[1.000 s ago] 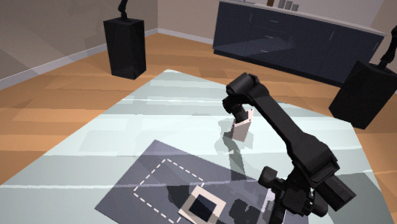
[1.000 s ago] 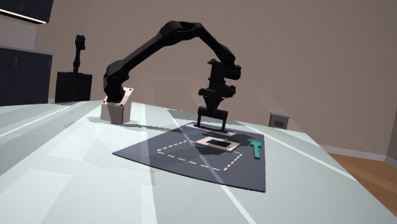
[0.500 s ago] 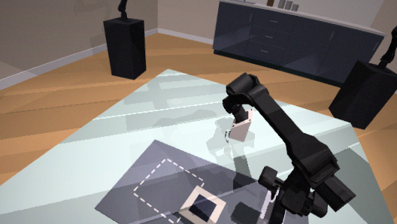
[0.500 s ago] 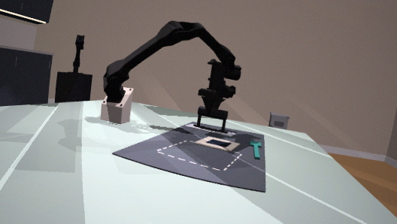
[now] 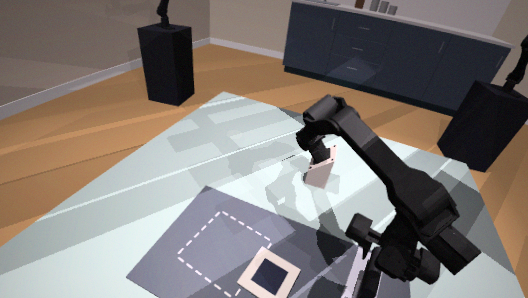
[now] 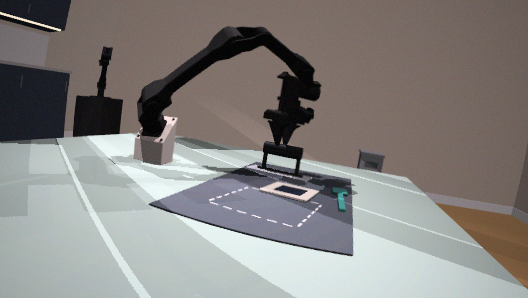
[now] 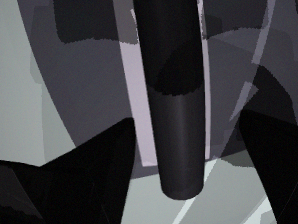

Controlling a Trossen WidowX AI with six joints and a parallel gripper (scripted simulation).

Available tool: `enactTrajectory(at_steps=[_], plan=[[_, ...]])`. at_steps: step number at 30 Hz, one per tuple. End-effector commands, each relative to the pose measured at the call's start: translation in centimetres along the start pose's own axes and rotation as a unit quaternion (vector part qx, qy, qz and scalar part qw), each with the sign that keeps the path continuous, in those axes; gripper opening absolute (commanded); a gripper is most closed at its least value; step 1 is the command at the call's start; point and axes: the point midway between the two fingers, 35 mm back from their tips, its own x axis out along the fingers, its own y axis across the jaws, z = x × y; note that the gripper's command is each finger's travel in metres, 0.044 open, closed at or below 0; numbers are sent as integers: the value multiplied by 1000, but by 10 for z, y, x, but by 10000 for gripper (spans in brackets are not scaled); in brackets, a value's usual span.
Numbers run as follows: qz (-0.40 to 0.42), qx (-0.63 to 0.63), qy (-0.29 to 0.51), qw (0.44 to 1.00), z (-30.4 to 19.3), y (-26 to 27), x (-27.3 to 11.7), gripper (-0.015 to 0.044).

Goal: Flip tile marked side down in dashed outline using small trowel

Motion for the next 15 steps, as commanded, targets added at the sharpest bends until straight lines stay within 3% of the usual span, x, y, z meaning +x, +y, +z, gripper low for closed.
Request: enactTrajectory(at_steps=[1, 15], plan=[[9, 5, -7, 1000, -1, 2, -23, 270], [9, -24, -7, 1000, 5, 4, -17, 270]])
